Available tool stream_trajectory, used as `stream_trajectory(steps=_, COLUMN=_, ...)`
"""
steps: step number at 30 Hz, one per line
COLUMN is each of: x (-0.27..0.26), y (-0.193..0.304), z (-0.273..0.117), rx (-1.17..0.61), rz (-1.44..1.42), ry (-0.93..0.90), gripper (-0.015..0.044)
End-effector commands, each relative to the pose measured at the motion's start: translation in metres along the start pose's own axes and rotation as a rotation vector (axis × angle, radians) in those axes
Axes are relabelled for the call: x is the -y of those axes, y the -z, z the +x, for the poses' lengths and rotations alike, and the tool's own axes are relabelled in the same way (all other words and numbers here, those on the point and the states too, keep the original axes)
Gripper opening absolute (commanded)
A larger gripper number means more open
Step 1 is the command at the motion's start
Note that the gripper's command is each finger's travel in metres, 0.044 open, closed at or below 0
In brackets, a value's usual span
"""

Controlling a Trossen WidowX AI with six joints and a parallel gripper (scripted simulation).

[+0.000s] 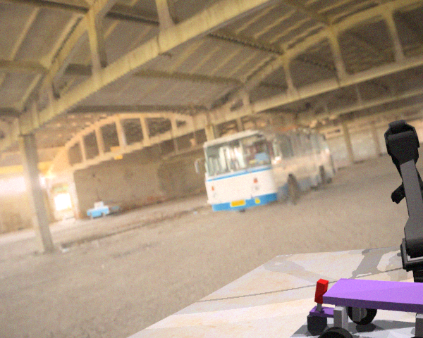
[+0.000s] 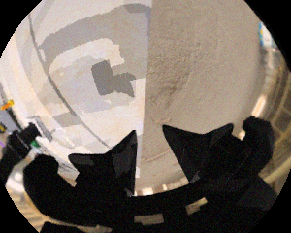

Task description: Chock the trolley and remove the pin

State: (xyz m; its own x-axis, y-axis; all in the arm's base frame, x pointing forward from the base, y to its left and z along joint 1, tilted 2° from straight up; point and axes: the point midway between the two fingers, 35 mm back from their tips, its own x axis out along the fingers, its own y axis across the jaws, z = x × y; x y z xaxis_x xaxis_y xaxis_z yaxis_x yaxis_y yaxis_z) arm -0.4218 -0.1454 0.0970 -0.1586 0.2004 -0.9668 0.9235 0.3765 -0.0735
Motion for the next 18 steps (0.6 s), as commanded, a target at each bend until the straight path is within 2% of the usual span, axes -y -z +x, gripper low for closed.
stream_trajectory(steps=1, x=-0.008, y=-0.032, z=-0.012, rx=0.031, rz=-0.088, ry=0.012, gripper=0.019)
stream_trajectory(steps=18, x=-0.085, y=-0.18, z=-0.085, rx=0.096, rz=-0.597, ry=0.113, gripper=0.019)
